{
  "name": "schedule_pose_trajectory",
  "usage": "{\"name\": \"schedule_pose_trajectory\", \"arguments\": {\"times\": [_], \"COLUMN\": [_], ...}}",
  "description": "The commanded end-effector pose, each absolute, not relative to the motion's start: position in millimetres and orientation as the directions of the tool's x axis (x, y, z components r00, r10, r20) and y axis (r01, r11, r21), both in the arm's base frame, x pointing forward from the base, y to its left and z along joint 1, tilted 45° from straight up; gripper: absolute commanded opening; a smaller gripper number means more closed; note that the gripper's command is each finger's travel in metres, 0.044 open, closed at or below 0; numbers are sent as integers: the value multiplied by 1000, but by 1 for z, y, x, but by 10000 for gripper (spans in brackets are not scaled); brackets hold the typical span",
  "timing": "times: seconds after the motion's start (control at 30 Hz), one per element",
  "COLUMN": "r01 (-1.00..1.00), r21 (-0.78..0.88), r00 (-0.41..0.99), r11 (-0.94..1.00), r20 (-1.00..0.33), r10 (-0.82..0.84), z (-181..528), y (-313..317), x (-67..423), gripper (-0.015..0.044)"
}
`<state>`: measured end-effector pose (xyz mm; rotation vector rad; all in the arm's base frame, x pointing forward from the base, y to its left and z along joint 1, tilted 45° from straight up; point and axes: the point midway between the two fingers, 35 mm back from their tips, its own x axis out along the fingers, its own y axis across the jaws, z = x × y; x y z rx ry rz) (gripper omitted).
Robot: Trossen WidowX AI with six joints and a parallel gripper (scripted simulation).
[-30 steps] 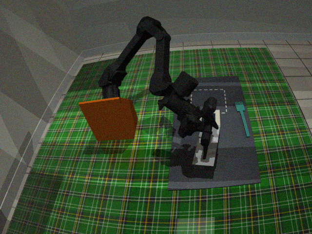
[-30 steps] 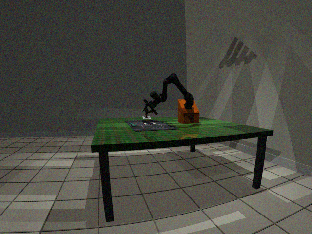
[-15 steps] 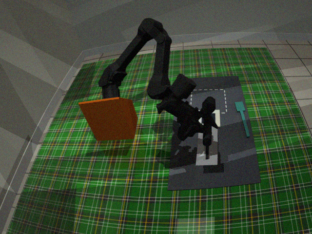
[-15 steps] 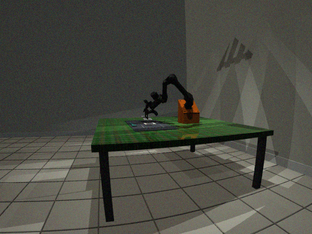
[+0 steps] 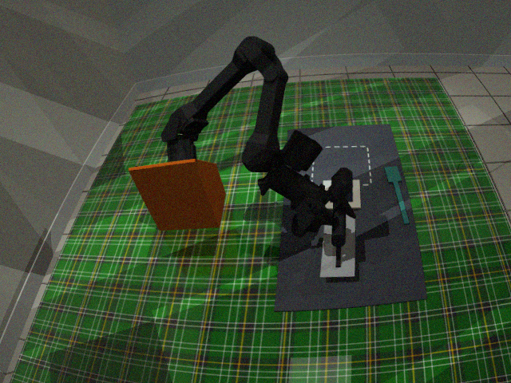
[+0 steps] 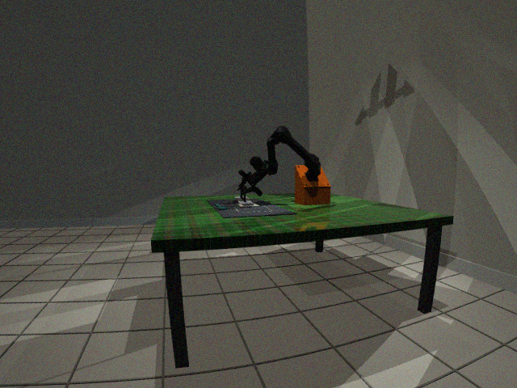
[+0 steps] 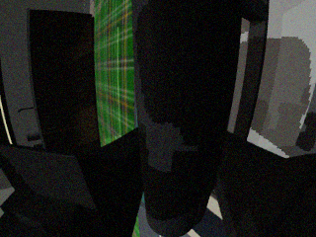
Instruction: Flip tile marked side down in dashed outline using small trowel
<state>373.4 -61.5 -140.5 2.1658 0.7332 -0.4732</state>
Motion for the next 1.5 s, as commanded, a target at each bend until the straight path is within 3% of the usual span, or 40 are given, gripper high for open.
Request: {"name": "schedule_pose_trajectory", "arguments": {"times": [0.0,1.47], "r01": [625,619], "r21": [574,531], "r00": [775,780], "r11": [-529,-579], "r20": [-539,-503], "r10": [330,372], "z": [-142,-109], "y": [-62,-30], "x": [376,380], "gripper": [0,0]}}
